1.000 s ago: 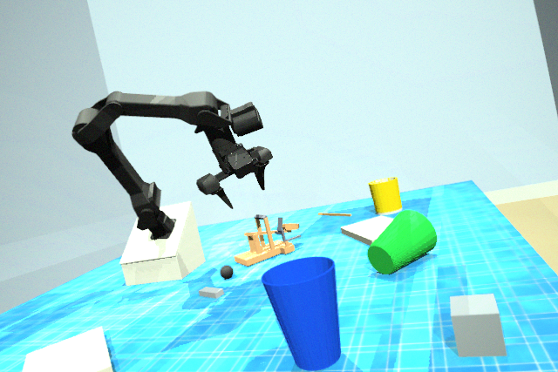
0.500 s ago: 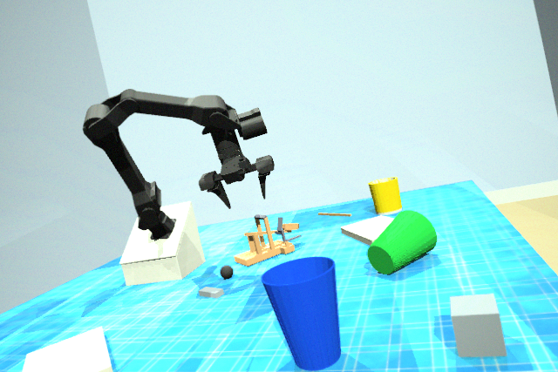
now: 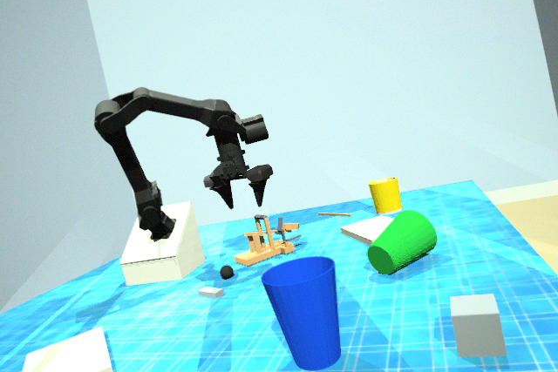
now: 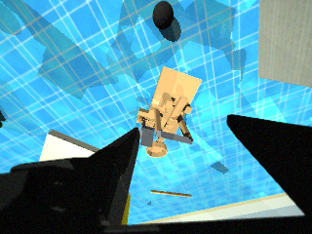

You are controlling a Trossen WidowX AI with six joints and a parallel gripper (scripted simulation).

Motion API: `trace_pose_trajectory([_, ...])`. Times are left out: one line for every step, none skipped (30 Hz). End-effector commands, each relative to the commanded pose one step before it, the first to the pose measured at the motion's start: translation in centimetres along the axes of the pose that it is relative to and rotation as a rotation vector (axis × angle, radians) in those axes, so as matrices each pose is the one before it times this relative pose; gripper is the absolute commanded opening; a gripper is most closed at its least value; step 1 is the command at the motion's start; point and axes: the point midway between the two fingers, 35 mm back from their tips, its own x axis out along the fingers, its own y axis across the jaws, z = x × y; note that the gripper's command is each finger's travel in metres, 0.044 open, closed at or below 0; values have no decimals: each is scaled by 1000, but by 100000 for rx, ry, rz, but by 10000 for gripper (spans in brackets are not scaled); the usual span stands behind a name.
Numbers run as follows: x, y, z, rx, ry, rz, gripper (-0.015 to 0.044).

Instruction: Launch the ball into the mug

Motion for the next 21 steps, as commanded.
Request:
trace_pose_trajectory([508, -602, -307, 13329, -3549, 1074, 440])
trace_pose_trajectory([81, -133, -64, 3310, -707, 379, 440])
trace_pose_trajectory([80, -135, -58, 3310, -689, 415, 440])
trace_pose_trajectory([78, -136, -53, 3309, -670, 450, 440])
trace_pose_trajectory([77, -138, -47, 3309, -649, 484, 440])
trace_pose_trajectory([76, -139, -42, 3310, -620, 518, 440])
trace_pose_trajectory([74, -139, -36, 3312, -596, 550, 440])
trace_pose_trajectory([73, -140, -30, 3310, -573, 580, 440])
trace_pose_trajectory([71, -140, -24, 3307, -549, 609, 440])
trace_pose_trajectory([69, -140, -17, 3301, -524, 636, 440])
trace_pose_trajectory([55, -114, -9, 2694, -407, 539, 440])
trace_pose_trajectory([32, -68, -3, 1616, -234, 331, 440])
trace_pose_trajectory([11, -23, -1, 539, -76, 112, 440])
trace_pose_trajectory([0, 0, 0, 0, 0, 0, 440])
trace_pose_trajectory([0, 0, 0, 0, 0, 0, 440])
trace_pose_trajectory([0, 0, 0, 0, 0, 0, 440])
trace_pose_trajectory([0, 0, 0, 0, 0, 0, 440])
trace_pose_trajectory([267, 4, -35, -1, 14, -2, 440])
trace_pose_trajectory([800, 7, -88, 1, 30, 3, 440])
trace_pose_trajectory([1321, -3, -85, 10, 5, 32, 440])
trace_pose_trajectory([1303, -24, -11, 18, -52, 64, 440])
